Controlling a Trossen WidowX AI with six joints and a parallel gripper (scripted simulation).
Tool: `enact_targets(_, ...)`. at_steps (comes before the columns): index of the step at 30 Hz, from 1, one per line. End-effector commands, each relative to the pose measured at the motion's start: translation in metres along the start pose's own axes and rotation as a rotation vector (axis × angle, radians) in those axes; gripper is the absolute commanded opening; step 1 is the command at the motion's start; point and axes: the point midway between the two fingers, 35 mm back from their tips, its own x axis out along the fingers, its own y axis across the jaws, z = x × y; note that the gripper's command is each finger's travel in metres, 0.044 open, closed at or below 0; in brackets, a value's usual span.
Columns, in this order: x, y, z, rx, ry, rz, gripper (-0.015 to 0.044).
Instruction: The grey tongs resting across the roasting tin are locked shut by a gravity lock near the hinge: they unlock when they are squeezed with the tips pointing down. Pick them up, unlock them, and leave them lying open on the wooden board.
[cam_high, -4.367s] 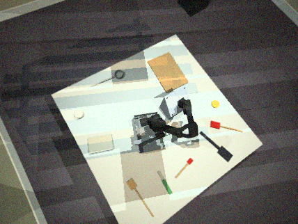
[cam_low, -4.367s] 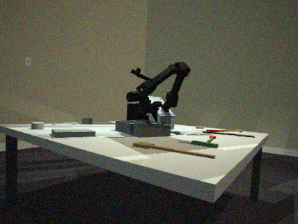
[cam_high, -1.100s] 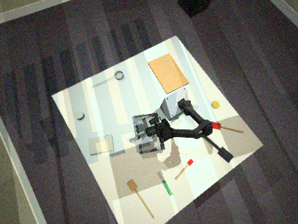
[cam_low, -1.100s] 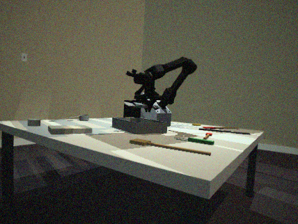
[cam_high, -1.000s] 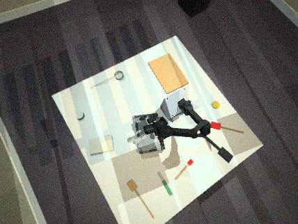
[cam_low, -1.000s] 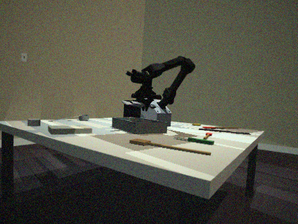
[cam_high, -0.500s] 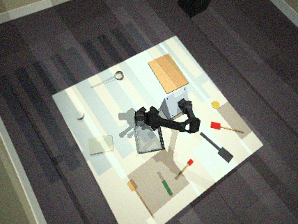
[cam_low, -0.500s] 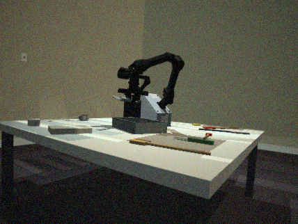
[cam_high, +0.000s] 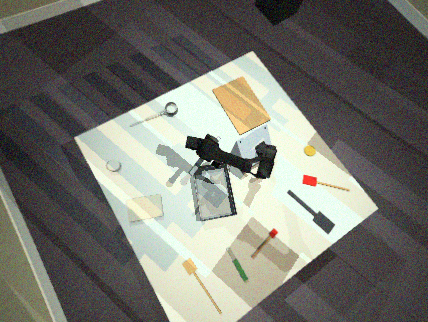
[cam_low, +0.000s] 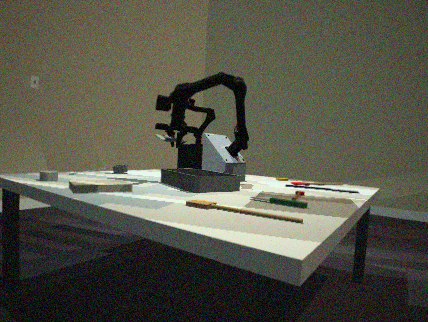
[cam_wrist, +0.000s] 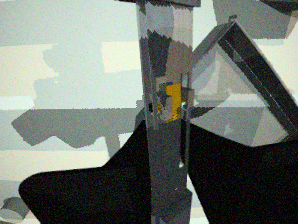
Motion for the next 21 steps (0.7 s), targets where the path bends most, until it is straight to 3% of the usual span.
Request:
enact_targets(1, -0.004, 0.020, 0.015, -0.052, 0.001, 0.001, -0.0150)
enact_targets(21, 0.000, 0.086, 0.103, -0.288, 0.023, -0.056, -0.0150)
